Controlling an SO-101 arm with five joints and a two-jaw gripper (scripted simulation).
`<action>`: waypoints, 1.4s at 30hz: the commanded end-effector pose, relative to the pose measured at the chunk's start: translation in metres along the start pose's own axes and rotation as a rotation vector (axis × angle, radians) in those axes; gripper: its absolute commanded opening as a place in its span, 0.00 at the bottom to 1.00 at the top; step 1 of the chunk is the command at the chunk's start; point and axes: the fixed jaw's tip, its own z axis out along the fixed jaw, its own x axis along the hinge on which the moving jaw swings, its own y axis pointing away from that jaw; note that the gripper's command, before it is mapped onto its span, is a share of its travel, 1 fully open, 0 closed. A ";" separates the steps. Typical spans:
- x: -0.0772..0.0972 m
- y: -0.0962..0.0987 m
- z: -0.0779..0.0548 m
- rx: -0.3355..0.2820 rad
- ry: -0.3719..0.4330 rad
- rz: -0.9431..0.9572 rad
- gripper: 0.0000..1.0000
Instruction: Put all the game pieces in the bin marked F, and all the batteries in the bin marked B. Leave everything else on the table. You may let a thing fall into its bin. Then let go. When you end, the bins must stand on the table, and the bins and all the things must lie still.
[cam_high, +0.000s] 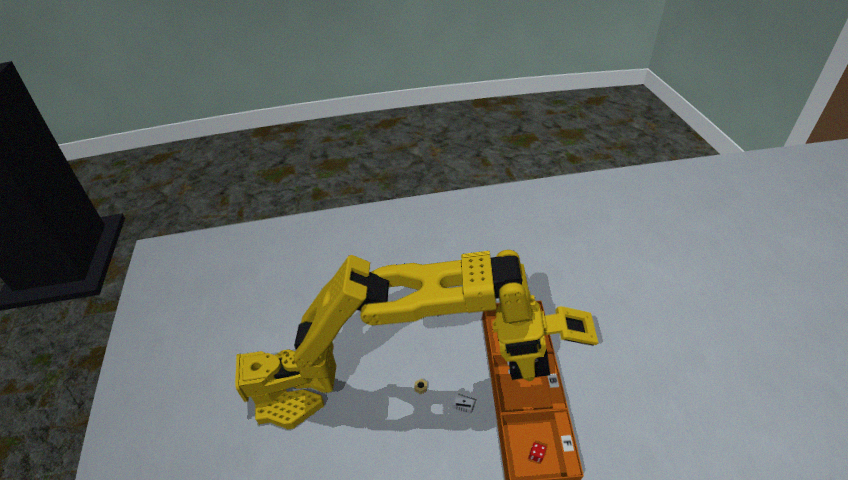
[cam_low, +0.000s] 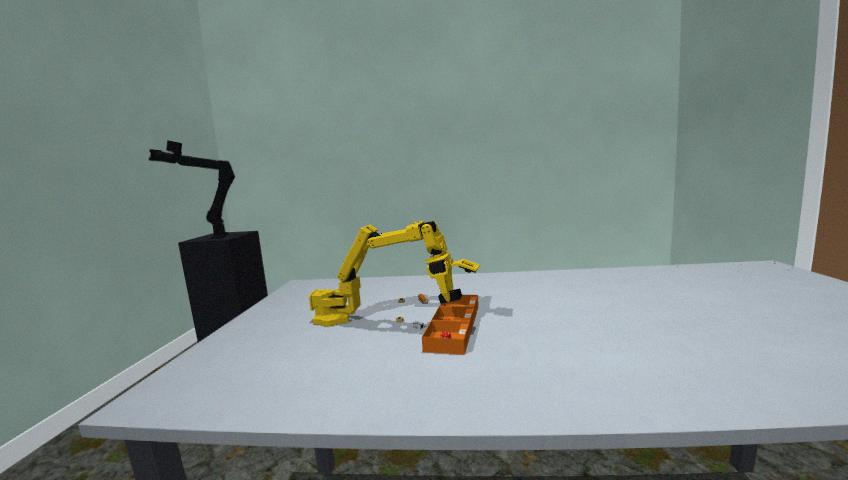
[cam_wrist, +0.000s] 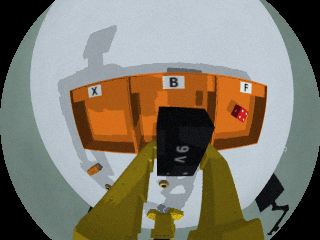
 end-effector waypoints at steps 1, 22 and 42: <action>-0.010 -0.002 -0.017 0.000 -0.077 0.003 0.00; -0.009 -0.003 -0.009 0.000 -0.077 0.003 0.00; -0.007 -0.003 0.001 0.000 -0.077 0.003 0.00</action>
